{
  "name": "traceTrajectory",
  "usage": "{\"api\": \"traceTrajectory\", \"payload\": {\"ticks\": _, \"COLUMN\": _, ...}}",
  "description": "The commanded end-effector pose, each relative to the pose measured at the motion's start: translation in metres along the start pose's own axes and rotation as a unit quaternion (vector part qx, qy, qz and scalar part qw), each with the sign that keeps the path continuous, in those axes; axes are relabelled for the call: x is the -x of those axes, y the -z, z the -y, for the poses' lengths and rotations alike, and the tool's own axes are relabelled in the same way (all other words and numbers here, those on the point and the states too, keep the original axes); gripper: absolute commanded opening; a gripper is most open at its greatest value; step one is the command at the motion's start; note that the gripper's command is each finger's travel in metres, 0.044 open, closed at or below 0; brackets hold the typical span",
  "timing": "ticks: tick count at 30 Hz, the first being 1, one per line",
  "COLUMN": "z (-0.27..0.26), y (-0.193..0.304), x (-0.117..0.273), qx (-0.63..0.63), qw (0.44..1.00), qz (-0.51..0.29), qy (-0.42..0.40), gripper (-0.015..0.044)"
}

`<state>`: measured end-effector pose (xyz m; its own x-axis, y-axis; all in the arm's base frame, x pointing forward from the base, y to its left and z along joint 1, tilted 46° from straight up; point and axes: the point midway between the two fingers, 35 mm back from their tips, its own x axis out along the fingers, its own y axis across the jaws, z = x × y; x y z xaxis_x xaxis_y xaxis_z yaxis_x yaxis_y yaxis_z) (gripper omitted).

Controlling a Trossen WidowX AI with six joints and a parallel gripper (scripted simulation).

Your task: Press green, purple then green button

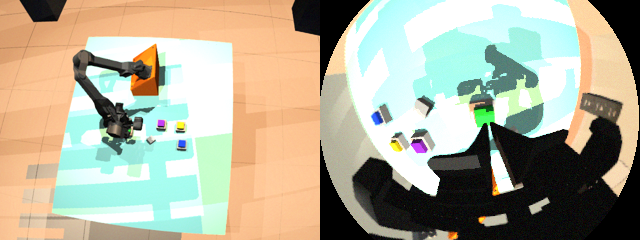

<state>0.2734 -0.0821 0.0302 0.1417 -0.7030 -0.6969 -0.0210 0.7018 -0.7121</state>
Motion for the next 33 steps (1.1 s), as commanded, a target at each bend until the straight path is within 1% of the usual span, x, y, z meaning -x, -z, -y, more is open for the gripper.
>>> {"api": "traceTrajectory", "payload": {"ticks": 1, "z": -0.001, "y": 0.001, "x": -0.008, "qx": 0.006, "qw": 1.000, "qz": -0.002, "qy": 0.003, "gripper": 0.0020}}
{"api": "traceTrajectory", "payload": {"ticks": 18, "z": 0.000, "y": 0.002, "x": -0.034, "qx": 0.006, "qw": 1.000, "qz": -0.002, "qy": 0.004, "gripper": 0.0020}}
{"api": "traceTrajectory", "payload": {"ticks": 33, "z": 0.000, "y": 0.002, "x": -0.035, "qx": 0.006, "qw": 1.000, "qz": -0.002, "qy": 0.004, "gripper": 0.0020}}
